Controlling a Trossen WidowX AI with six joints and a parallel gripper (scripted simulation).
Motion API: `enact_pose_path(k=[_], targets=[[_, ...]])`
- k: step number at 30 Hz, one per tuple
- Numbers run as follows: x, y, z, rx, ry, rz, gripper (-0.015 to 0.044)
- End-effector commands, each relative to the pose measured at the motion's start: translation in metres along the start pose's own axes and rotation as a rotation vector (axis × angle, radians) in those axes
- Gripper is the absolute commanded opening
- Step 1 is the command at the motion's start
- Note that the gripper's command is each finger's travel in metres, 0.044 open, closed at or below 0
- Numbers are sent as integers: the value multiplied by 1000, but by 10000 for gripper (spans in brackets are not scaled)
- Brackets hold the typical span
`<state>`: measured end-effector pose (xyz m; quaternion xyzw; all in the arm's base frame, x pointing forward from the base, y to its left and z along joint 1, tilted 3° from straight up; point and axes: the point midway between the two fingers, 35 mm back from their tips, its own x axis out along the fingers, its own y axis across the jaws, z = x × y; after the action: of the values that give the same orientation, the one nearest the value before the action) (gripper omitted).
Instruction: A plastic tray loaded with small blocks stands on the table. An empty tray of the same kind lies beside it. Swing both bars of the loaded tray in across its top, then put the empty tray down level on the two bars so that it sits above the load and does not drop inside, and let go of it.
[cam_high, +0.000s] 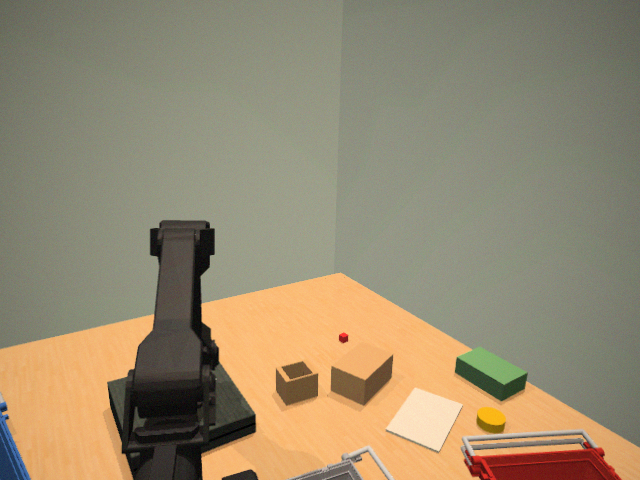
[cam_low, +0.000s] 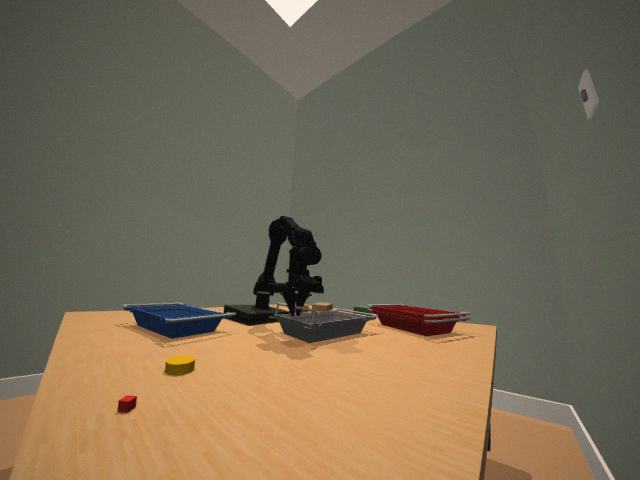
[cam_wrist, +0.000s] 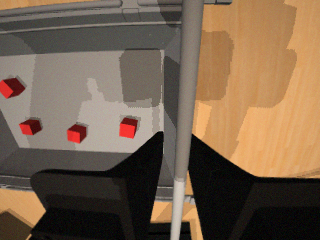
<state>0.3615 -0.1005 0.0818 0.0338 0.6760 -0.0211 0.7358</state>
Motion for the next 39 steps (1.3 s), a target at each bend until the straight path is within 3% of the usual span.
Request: enact_pose_path(k=[1, 7, 16, 39], targets=[[5, 15, -1, -3, 0, 7, 82], [14, 25, -1, -3, 0, 8, 82], [-27, 22, -1, -3, 0, 8, 82], [-18, 24, -1, 0, 10, 14, 82]])
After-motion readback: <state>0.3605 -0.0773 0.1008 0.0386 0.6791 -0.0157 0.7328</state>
